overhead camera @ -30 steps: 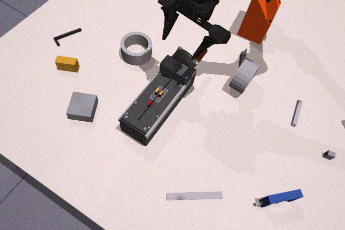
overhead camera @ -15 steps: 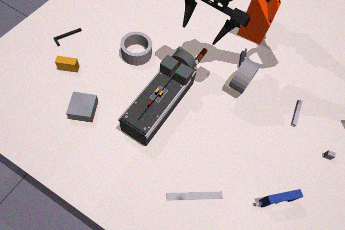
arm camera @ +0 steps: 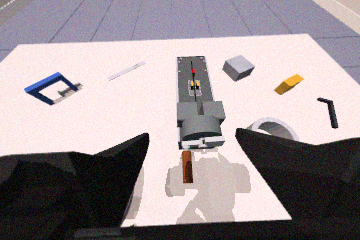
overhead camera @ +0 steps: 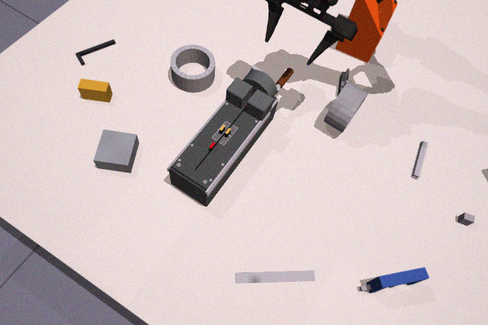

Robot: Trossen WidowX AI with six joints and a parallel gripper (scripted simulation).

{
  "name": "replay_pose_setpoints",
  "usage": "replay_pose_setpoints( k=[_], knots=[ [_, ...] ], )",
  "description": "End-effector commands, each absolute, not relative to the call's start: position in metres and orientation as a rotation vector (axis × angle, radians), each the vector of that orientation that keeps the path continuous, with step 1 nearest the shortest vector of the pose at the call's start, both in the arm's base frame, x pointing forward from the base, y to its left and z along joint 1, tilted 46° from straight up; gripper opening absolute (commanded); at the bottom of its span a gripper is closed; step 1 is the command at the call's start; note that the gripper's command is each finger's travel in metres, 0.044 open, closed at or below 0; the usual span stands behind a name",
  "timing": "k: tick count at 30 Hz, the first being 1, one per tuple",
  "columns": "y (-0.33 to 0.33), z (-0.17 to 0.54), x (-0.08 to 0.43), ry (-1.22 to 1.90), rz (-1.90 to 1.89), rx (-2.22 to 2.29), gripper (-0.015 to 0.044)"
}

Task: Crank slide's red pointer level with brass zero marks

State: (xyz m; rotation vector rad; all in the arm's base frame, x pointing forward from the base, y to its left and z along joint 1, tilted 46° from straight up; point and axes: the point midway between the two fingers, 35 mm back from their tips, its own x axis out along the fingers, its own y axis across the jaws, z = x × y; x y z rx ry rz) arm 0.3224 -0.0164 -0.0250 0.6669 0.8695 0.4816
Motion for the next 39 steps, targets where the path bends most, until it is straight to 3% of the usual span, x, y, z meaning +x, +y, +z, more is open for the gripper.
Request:
replay_pose_setpoints(
  k=[1,39],
  knots=[
    [-0.004,-0.040,0.316,0.885,0.476,0.678,0.0440],
    [0.051,-0.091,0.300,0.884,0.478,0.682,0.0440]
  ],
)
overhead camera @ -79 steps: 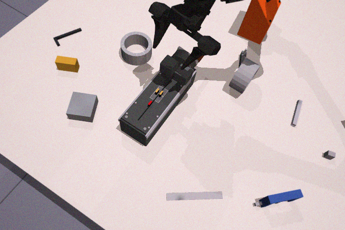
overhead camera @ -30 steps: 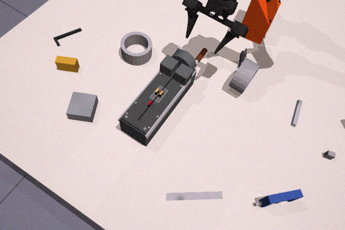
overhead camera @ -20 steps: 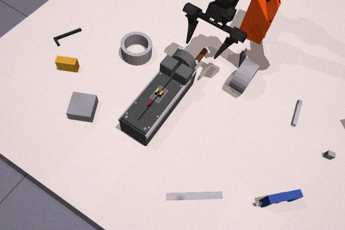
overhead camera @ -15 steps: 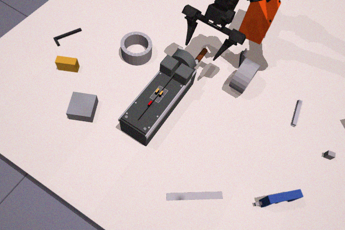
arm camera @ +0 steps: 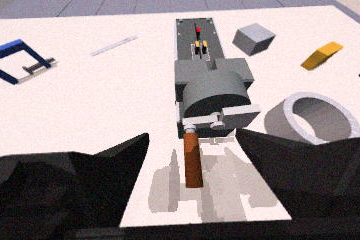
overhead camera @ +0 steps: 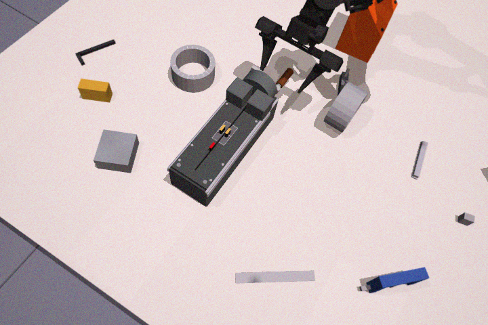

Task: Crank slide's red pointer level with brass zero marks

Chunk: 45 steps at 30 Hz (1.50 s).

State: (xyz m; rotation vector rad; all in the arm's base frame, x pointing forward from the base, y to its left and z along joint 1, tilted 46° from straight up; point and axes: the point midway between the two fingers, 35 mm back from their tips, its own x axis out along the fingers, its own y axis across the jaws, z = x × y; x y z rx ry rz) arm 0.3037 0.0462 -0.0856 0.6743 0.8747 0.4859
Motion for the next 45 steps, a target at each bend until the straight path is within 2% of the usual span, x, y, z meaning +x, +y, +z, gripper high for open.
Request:
replay_pose_setpoints(
  k=[1,17,34,45],
  knots=[
    [0.052,-0.092,0.299,0.884,0.478,0.682,0.0440],
    [0.068,-0.106,0.292,0.881,0.480,0.687,0.0440],
    [0.068,-0.106,0.292,0.881,0.480,0.687,0.0000],
    [0.068,-0.106,0.293,0.881,0.480,0.687,0.0000]
  ],
)
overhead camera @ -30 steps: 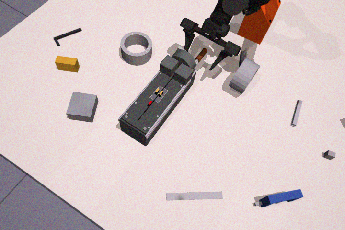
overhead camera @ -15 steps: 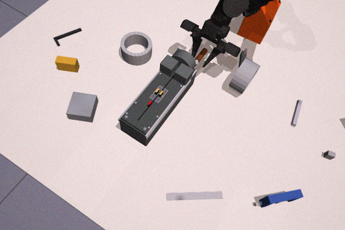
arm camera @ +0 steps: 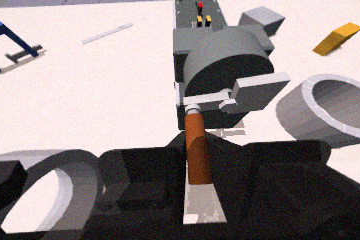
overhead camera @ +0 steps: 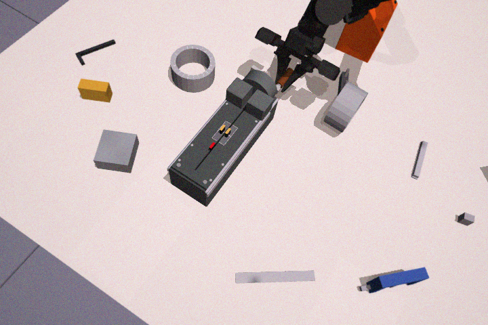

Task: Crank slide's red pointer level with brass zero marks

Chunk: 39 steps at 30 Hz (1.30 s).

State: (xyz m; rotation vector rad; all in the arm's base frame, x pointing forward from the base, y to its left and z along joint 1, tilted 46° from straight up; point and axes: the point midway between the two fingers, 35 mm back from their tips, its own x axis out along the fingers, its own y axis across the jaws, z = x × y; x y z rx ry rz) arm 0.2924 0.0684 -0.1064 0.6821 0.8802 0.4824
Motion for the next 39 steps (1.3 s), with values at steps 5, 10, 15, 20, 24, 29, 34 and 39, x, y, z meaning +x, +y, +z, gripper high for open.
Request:
replay_pose_setpoints(
  k=[5,10,15,20,24,29,34,39],
  knots=[
    [0.065,-0.102,0.293,0.881,0.480,0.687,0.0000],
    [0.062,-0.098,0.294,0.881,0.480,0.686,0.0000],
    [0.057,-0.095,0.295,0.881,0.480,0.686,0.0000],
    [0.052,-0.094,0.296,0.881,0.479,0.686,0.0000],
    [0.047,-0.093,0.297,0.881,0.479,0.685,0.0000],
    [0.043,-0.093,0.298,0.880,0.479,0.685,0.0000],
    [0.038,-0.093,0.299,0.880,0.479,0.684,0.0000],
    [0.035,-0.094,0.300,0.880,0.479,0.684,0.0000]
  ],
)
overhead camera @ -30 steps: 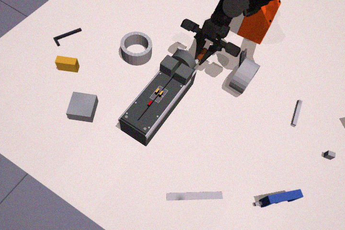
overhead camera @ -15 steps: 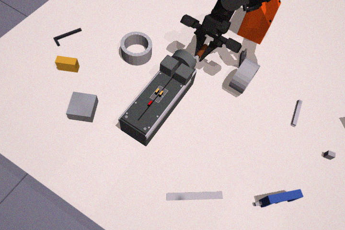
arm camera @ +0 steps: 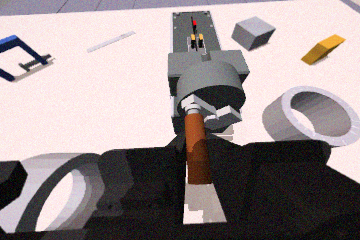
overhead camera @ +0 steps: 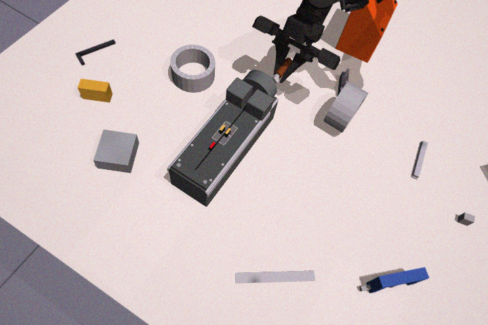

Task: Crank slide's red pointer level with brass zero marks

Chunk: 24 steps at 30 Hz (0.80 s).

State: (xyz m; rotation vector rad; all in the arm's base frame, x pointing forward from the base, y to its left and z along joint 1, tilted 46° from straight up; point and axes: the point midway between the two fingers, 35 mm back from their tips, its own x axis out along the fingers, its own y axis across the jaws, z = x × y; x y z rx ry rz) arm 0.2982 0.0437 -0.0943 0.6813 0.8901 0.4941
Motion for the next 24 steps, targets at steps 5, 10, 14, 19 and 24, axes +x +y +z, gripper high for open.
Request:
replay_pose_setpoints(
  k=[5,10,14,19,24],
  knots=[
    [0.0317,-0.0954,0.3005,0.880,0.479,0.684,0.0000],
    [0.0293,-0.0966,0.3010,0.880,0.479,0.683,0.0000],
    [0.0278,-0.0976,0.3012,0.880,0.479,0.683,0.0000],
    [0.0261,-0.0988,0.3015,0.880,0.479,0.683,0.0000],
    [0.0244,-0.1002,0.3018,0.880,0.479,0.683,0.0000]
  ],
)
